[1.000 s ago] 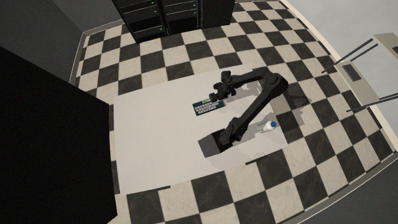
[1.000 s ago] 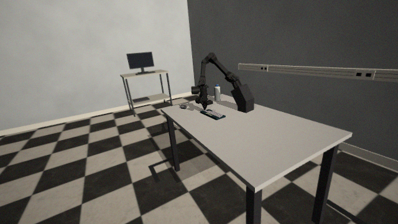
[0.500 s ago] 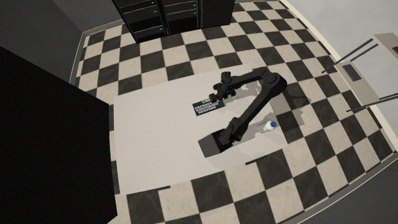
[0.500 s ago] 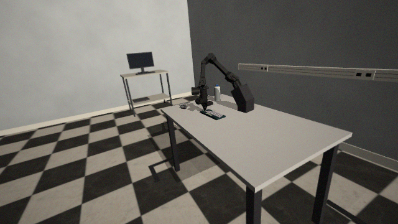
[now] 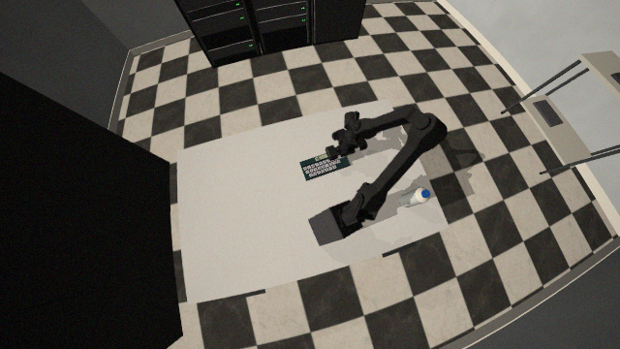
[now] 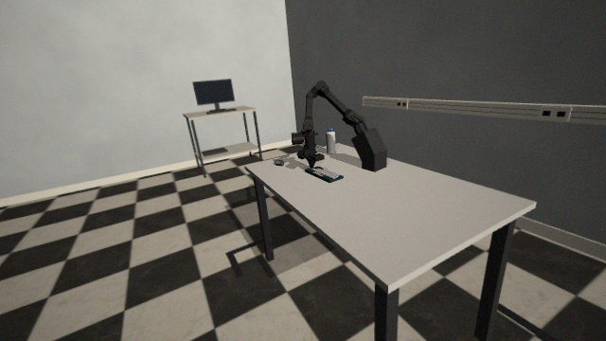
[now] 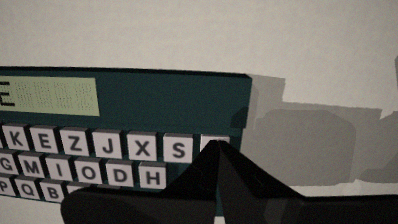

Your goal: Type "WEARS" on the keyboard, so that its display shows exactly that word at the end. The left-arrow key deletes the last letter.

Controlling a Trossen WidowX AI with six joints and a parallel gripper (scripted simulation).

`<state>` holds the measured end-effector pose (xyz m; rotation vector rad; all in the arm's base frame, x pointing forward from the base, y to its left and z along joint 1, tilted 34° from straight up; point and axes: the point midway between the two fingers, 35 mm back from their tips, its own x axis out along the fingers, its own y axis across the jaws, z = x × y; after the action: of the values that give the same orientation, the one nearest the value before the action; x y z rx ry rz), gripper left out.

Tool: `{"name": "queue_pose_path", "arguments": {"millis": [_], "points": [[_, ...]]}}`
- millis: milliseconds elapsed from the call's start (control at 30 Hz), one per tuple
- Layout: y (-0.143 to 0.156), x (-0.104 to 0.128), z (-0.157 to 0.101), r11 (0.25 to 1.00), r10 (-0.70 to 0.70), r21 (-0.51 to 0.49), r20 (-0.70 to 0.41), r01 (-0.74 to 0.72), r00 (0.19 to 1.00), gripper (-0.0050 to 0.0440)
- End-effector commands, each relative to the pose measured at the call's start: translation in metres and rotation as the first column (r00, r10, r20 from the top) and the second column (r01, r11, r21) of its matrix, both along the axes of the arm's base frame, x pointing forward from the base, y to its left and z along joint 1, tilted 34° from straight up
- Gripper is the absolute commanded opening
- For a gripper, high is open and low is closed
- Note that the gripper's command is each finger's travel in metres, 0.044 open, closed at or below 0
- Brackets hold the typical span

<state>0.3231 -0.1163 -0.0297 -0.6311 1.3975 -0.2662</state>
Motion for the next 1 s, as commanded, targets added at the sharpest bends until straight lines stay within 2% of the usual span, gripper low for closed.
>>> {"name": "queue_pose_path", "arguments": {"millis": [0,533,733,867,967], "points": [[-0.001,-0.001,-0.002,1.000,-0.001,0.003,-0.004,0.001,1.000,-0.0050],[0.001,0.001,0.006,1.000,-0.002,0.000,0.017,0.002,1.000,-0.0050],[0.018,-0.001,0.037,1.000,-0.002,-0.004,0.031,0.002,1.000,-0.0050],[0.018,-0.001,0.037,1.000,-0.002,-0.004,0.031,0.002,1.000,-0.0050],[0.031,-0.006,0.018,1.000,0.002,0.006,0.010,-0.002,1.000,-0.0050]]}}
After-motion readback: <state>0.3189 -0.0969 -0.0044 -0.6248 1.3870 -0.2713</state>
